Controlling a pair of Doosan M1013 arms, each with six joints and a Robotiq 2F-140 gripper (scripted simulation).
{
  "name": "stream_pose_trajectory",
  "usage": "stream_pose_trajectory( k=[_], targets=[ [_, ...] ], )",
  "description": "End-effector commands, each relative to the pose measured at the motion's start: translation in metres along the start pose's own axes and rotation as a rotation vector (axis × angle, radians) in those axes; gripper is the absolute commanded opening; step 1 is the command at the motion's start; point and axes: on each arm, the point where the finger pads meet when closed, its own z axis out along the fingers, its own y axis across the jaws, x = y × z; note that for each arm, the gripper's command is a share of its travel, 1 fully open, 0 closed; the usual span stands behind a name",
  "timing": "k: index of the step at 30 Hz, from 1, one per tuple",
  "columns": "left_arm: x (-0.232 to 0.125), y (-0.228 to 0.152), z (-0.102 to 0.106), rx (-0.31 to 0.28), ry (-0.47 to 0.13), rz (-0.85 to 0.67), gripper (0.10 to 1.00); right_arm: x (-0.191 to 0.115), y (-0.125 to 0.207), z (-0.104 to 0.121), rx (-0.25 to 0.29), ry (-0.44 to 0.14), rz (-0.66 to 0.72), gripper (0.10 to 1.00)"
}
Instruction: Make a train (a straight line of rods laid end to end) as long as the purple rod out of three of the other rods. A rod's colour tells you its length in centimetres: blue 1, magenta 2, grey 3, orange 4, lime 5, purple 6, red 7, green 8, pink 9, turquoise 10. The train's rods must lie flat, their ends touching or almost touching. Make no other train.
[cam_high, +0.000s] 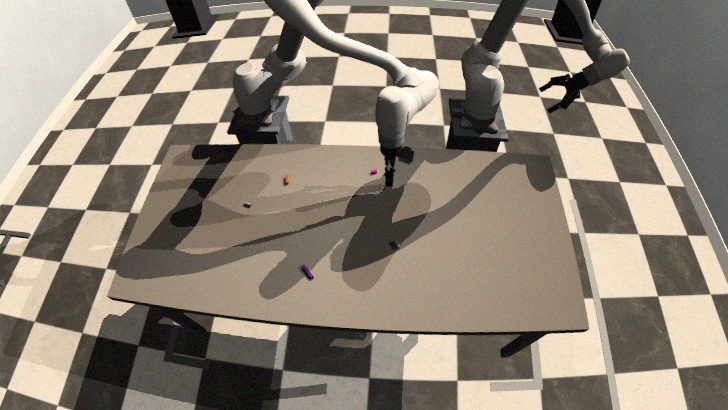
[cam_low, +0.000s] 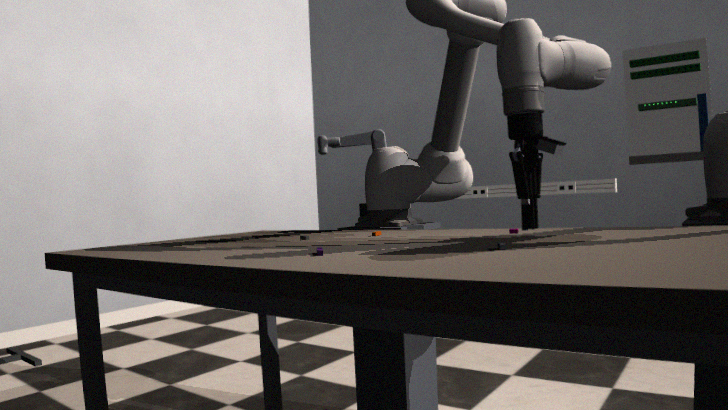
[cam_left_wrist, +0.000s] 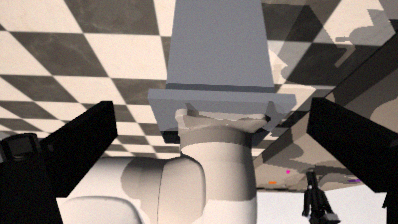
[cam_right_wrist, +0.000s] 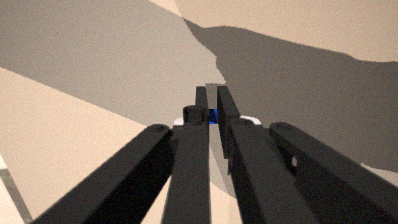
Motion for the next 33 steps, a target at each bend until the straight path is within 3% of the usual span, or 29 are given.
stream_pose_trajectory(
  k=[1,33],
  targets=[
    [0.0,0.0,0.0,0.0,0.001,0.0,1.0,0.0,0.0,-0.001,0.0,0.001,0.0,0.124],
    [0.0,0.0,0.0,0.0,0.001,0.0,1.0,0.0,0.0,0.011,0.0,0.001,0.0,0.124]
  ],
)
